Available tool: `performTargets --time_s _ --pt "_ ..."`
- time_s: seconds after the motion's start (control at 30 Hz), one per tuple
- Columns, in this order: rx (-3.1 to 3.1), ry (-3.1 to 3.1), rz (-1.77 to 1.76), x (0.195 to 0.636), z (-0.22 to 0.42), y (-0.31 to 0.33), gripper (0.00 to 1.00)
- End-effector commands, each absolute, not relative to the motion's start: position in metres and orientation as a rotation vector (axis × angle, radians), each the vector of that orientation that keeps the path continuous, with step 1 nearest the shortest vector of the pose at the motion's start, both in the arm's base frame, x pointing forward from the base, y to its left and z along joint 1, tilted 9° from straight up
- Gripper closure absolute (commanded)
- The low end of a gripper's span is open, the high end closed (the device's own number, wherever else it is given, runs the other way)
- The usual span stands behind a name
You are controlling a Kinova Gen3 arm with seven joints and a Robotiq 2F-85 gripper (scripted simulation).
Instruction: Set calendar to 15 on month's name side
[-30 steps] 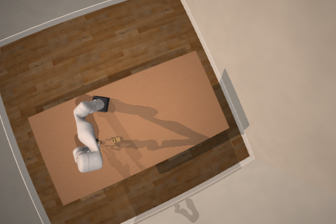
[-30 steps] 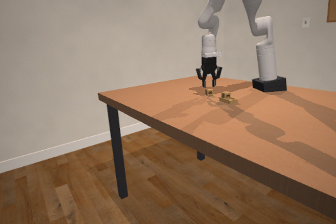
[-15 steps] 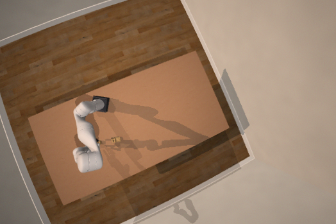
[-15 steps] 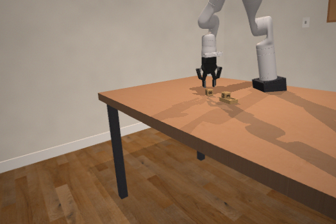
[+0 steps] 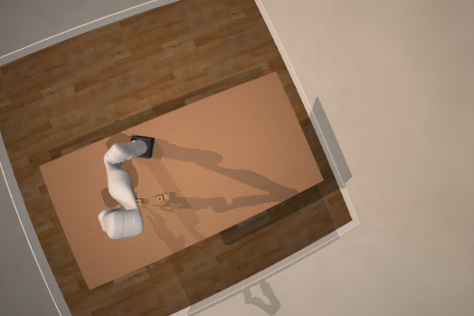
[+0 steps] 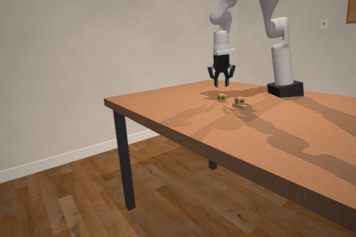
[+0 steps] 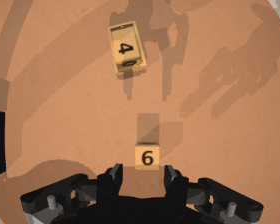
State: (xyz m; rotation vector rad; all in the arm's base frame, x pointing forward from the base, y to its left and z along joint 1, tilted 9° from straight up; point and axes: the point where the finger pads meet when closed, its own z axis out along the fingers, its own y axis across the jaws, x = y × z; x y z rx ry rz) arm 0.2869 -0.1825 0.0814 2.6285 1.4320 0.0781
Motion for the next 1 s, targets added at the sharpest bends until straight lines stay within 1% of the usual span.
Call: performTargets --time_s 0.0,0.57,0.97 --pt "2.614 1.448 0.099 0.2932 0.0868 -0.1779 0.52" --pt "2.613 1.444 0.075 0.2916 0.0944 -0.1765 0.52" --pt "2.573 1.4 -0.12 0.2906 0.091 -0.1747 0.52"
